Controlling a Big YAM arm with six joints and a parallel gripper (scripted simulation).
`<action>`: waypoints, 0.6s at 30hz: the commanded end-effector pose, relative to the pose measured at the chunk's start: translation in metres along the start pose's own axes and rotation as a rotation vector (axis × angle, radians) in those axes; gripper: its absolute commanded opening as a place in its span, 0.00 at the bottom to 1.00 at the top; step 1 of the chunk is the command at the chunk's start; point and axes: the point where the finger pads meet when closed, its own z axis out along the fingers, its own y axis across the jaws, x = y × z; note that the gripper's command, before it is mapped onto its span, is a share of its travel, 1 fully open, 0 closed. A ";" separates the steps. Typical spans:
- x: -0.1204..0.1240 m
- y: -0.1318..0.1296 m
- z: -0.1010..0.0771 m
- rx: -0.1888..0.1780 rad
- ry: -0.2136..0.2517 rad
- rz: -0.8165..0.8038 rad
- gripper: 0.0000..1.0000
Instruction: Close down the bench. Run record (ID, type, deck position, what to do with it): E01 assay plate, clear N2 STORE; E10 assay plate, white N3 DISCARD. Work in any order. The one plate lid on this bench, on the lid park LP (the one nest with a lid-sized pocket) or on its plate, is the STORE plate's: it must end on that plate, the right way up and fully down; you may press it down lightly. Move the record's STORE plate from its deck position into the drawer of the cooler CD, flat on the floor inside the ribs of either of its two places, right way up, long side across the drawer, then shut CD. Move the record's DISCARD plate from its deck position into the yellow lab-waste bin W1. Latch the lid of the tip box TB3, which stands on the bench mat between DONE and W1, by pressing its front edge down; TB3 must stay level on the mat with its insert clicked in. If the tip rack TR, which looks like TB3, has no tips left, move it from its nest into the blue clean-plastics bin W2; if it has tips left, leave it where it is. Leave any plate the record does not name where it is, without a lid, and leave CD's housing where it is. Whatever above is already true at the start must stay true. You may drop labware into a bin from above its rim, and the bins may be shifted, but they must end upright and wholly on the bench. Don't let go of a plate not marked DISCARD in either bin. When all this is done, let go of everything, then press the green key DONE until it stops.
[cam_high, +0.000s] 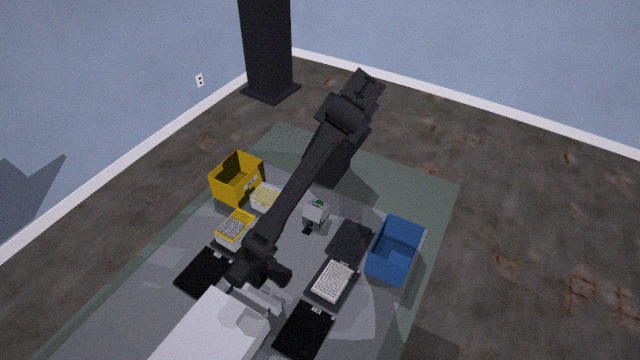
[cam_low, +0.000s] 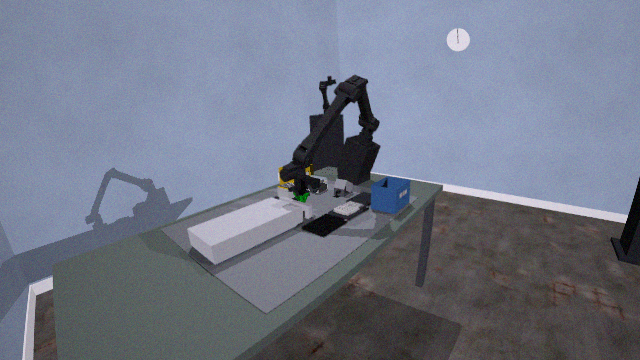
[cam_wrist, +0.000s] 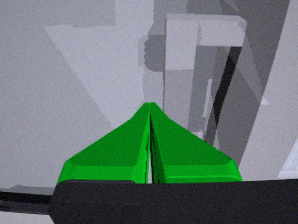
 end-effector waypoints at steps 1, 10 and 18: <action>0.008 -0.034 -0.016 0.057 -0.005 -0.005 0.00; 0.003 -0.050 -0.025 0.090 -0.006 -0.020 0.00; 0.002 -0.051 -0.026 0.091 -0.006 -0.020 0.00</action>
